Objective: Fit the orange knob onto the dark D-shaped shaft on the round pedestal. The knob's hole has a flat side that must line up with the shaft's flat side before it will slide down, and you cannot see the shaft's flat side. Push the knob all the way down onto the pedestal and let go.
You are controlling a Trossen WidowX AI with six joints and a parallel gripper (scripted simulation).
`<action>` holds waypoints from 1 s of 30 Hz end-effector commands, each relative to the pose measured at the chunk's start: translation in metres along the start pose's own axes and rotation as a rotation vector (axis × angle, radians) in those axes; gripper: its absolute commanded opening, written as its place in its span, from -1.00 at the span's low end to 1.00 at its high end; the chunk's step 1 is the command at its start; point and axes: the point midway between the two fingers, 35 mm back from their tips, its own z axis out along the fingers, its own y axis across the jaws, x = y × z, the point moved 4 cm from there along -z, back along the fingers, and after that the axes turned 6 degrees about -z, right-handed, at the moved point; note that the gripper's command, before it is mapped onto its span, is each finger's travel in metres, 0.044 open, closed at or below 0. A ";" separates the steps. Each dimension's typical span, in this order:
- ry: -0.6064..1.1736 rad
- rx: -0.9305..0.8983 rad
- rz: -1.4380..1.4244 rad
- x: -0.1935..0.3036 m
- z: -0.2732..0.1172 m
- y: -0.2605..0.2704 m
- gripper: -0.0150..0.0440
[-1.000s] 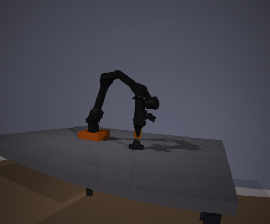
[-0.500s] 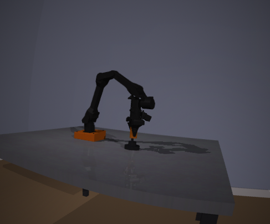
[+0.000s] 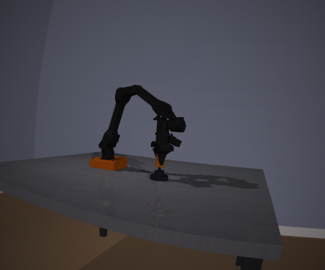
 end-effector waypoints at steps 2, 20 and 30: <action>0.002 0.004 -0.005 0.000 0.001 -0.001 -0.49; 0.002 0.004 -0.092 -0.001 -0.004 -0.003 -0.49; 0.002 0.004 -0.215 -0.004 -0.004 -0.007 -0.49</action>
